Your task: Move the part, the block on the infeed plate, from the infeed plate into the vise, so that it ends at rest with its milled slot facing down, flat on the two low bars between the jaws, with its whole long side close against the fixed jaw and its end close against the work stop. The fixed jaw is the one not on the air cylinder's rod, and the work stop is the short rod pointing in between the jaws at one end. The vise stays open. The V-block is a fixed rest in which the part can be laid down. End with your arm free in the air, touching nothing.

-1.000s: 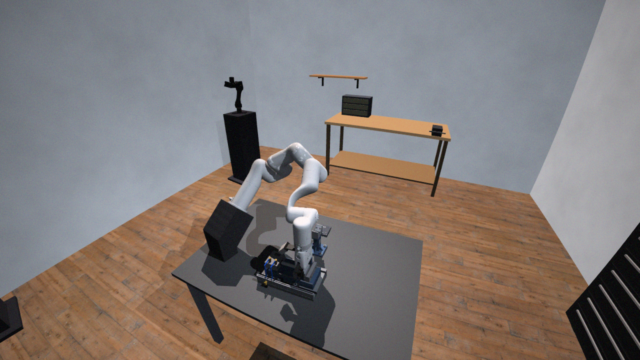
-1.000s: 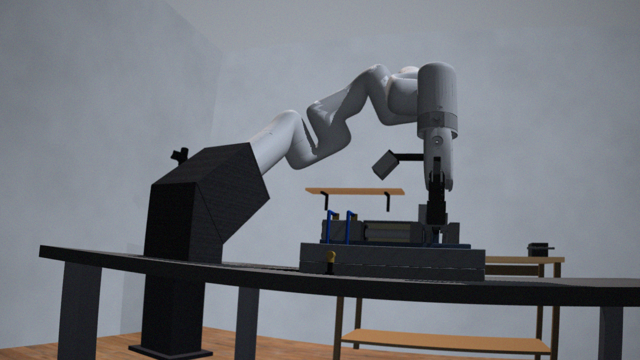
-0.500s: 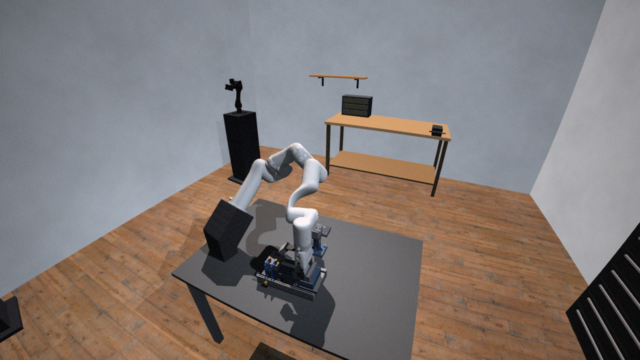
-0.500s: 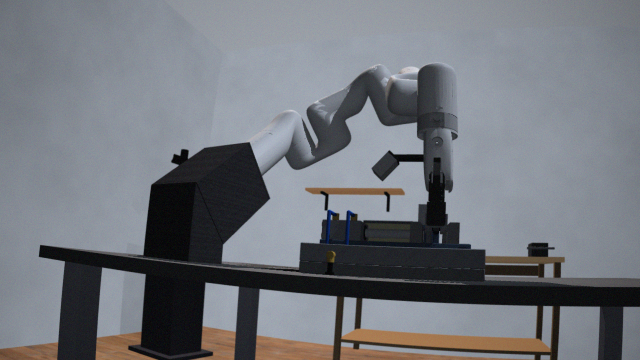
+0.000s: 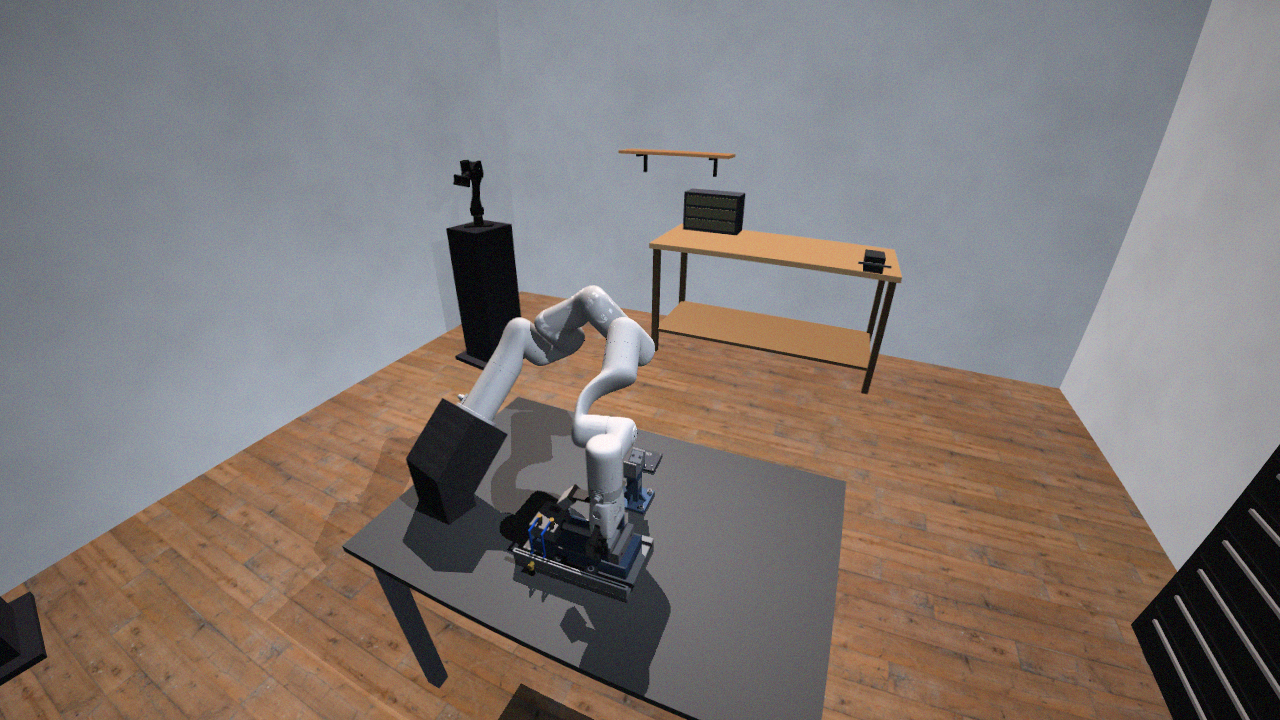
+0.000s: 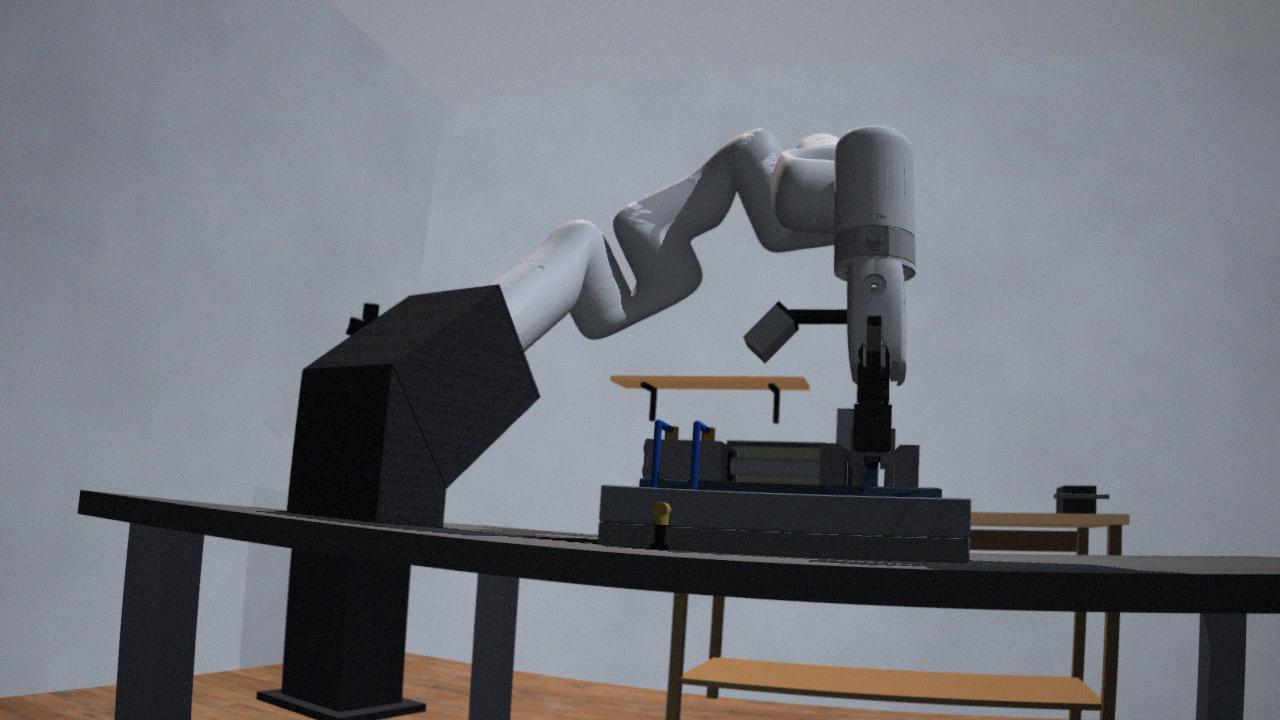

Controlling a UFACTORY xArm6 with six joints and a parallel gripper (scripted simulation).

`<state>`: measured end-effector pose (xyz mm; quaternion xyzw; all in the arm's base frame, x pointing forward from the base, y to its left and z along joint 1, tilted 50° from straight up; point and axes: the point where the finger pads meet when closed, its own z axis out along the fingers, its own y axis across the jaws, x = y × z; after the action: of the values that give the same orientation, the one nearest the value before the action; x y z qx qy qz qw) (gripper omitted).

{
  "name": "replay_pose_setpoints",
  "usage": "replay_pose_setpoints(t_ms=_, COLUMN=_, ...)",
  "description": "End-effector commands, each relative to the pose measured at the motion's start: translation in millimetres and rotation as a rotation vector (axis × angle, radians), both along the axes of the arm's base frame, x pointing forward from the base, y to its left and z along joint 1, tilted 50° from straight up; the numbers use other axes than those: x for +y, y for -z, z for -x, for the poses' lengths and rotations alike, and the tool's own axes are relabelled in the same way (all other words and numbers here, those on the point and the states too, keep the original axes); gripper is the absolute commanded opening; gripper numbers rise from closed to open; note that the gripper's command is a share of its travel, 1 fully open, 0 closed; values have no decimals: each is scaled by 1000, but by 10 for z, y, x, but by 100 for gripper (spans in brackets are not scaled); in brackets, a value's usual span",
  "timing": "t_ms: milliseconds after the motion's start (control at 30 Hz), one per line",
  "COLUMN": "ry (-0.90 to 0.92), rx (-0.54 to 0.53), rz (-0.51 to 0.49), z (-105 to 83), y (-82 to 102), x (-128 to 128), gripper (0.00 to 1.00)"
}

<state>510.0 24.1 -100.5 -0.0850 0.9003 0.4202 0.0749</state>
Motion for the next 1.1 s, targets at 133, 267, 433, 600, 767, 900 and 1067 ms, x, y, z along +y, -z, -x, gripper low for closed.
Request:
replay_pose_setpoints(t_ms=133, ry=2, rx=-3, rz=1, z=-12, y=-9, x=-14, gripper=81)
replay_pose_setpoints(t_ms=267, ry=2, rx=-3, rz=1, z=-12, y=-9, x=-14, gripper=81)
replay_pose_setpoints(t_ms=433, ry=2, rx=-3, rz=1, z=-12, y=-9, x=-14, gripper=81)
replay_pose_setpoints(t_ms=600, ry=2, rx=-3, rz=1, z=-12, y=-9, x=-14, gripper=81)
replay_pose_setpoints(t_ms=767, ry=2, rx=-3, rz=1, z=-12, y=-9, x=-14, gripper=81)
replay_pose_setpoints(t_ms=900, ry=2, rx=-3, rz=1, z=-12, y=-9, x=-14, gripper=81)
replay_pose_setpoints(t_ms=1067, ry=2, rx=-3, rz=1, z=-12, y=-9, x=-14, gripper=81)
